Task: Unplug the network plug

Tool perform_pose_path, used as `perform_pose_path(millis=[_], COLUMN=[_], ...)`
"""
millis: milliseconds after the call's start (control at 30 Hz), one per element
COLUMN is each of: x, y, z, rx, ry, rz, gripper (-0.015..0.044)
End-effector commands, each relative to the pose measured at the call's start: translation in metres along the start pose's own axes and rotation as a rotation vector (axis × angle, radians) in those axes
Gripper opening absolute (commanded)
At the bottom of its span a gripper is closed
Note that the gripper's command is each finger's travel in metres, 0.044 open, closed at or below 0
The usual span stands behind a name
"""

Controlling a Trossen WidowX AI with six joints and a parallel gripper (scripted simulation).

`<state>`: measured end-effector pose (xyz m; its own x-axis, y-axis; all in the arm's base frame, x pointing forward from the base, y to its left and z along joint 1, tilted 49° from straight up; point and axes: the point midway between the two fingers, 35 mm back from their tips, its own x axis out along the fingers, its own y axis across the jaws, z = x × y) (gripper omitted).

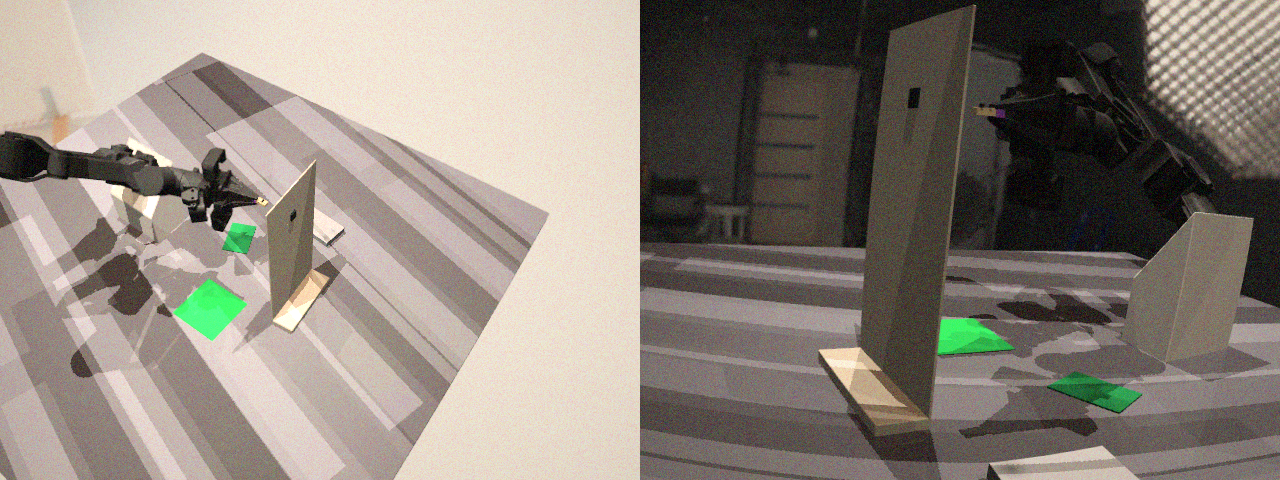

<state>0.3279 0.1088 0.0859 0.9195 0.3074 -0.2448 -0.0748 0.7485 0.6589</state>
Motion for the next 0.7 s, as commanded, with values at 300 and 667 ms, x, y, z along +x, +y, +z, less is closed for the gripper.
perform_pose_path(millis=[300, 667], x=[-0.004, -0.012], y=[0.014, 0.041], z=[-0.002, -0.004], rx=[0.002, 0.005], ry=[0.001, 0.001], rz=[0.000, -0.001], gripper=[0.0000, 0.0000])
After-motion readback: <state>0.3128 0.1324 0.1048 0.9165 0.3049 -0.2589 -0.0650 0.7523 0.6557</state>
